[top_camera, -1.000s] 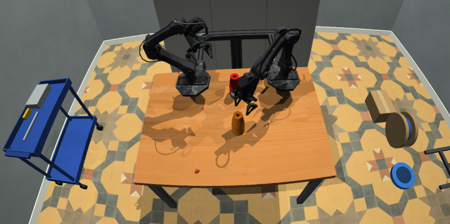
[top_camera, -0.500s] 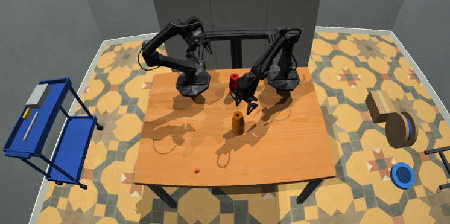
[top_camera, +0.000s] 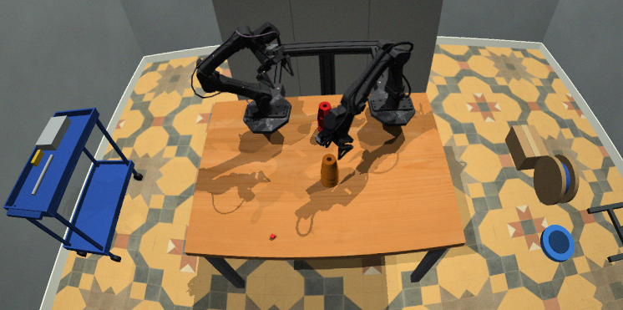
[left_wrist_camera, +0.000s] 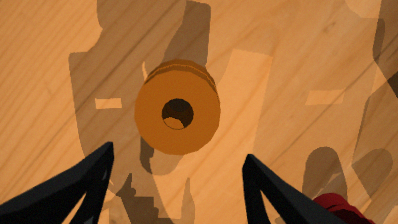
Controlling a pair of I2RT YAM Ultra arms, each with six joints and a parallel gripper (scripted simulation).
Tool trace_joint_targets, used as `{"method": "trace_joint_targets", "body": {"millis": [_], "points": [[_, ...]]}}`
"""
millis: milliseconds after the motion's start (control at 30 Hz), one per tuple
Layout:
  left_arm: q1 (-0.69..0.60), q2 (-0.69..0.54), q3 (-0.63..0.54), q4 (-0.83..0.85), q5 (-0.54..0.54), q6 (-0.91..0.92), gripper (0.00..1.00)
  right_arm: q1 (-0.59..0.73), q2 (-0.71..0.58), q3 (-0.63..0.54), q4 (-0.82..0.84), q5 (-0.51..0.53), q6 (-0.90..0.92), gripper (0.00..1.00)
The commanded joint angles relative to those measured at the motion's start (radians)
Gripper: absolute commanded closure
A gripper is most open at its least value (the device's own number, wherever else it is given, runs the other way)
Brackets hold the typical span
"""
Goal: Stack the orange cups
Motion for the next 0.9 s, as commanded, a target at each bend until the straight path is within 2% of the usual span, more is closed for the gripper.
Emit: {"method": "trace_joint_targets", "body": {"millis": [0, 433, 867], "points": [[0.019, 0.04, 0.092, -0.104, 0.033, -0.022, 0.18, 0.01, 0.007, -0.013, -0.013, 0.019, 0.01, 0.0], [0.031, 0.105, 0.179, -0.122, 0.04, -0.012, 0.18, 0.01, 0.007, -0.013, -0.013, 0.019, 0.01, 0.0], [0.034, 0.154, 0.168, -0.061, 0.039, -0.002, 0.18, 0.01, 0.007, -0.013, -0.013, 0.019, 0.01, 0.0]]}}
